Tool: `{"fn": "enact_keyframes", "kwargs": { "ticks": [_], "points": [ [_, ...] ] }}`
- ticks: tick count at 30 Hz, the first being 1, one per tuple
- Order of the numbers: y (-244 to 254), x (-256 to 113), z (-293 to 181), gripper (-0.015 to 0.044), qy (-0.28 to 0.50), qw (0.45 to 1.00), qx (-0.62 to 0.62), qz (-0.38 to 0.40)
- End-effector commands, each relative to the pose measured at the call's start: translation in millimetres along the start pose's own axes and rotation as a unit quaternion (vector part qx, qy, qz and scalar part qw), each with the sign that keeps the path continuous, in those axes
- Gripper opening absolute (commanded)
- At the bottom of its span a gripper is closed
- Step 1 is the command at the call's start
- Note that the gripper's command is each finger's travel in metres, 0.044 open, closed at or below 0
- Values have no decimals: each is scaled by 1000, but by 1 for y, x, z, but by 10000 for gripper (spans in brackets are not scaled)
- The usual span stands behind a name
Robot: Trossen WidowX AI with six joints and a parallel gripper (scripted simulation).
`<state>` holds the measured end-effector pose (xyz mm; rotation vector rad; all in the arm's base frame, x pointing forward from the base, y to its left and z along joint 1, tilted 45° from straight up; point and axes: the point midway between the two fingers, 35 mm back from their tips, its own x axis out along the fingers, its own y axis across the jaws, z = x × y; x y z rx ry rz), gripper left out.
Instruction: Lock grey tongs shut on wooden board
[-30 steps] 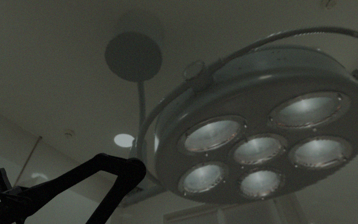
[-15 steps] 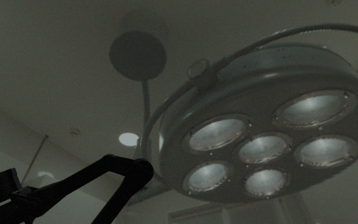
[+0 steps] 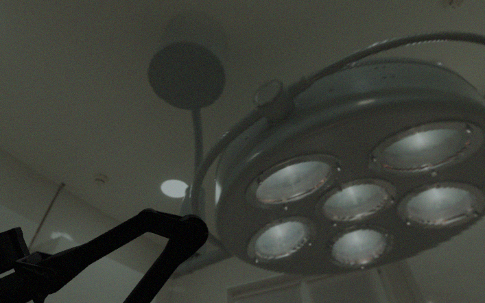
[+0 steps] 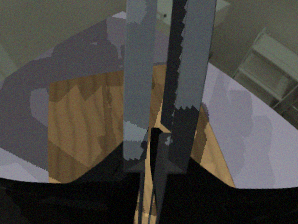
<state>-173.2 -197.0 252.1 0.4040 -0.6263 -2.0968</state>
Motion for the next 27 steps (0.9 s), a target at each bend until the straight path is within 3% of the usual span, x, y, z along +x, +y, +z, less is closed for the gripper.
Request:
{"fn": "enact_keyframes", "kwargs": {
  "ticks": [1,11,27],
  "points": [
    [0,0,2,-150,-5,1000,1,-2],
    [-1,2,1,-150,9,1000,-3,-6],
    [-3,21,-4,-150,140,989,-32,-36]
  ]
}}
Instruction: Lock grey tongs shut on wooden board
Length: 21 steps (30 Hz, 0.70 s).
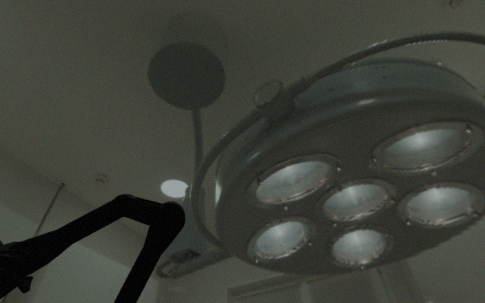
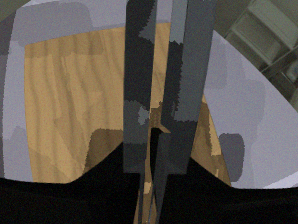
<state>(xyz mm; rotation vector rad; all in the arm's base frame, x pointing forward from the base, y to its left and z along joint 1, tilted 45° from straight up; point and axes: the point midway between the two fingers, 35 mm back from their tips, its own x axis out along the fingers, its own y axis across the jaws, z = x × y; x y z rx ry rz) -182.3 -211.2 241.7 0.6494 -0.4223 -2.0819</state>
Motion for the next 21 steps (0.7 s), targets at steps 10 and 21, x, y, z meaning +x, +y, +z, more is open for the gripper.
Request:
{"fn": "enact_keyframes", "kwargs": {
  "ticks": [10,21],
  "points": [
    [1,11,4,-150,101,995,-19,-8],
    [2,17,3,-150,186,982,-21,-3]
  ]
}}
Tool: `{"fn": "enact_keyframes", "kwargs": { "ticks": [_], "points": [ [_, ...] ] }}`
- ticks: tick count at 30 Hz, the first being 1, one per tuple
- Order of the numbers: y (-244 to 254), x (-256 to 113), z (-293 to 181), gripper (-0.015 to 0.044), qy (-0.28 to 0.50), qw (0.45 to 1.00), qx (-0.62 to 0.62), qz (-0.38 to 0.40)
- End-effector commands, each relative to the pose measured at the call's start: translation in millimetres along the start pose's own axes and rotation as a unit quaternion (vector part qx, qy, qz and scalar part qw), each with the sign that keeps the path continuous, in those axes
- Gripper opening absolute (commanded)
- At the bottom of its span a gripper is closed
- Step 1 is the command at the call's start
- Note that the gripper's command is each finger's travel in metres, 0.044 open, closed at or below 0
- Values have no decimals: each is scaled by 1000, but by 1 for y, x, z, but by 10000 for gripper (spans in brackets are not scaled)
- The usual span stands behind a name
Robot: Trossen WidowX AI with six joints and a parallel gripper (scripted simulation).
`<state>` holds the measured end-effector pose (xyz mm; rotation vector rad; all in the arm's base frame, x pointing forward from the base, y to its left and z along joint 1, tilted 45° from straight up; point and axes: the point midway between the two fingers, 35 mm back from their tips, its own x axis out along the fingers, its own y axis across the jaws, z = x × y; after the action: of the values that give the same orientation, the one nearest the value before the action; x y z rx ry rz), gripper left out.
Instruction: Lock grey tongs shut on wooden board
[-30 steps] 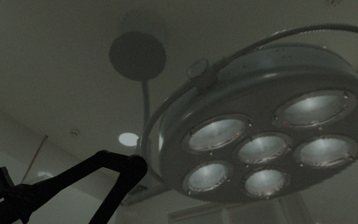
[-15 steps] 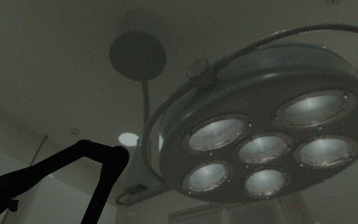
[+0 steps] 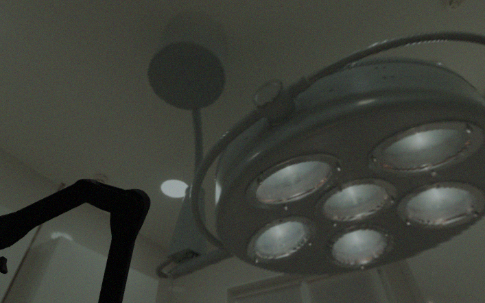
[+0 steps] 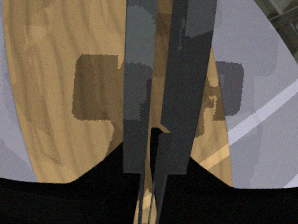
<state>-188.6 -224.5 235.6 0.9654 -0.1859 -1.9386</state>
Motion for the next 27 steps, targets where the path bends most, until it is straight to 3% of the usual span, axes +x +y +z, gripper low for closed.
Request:
{"fn": "enact_keyframes", "kwargs": {
  "ticks": [1,27],
  "points": [
    [2,0,5,-150,25,1000,-4,5],
    [6,4,10,-150,179,982,13,54]
  ]
}}
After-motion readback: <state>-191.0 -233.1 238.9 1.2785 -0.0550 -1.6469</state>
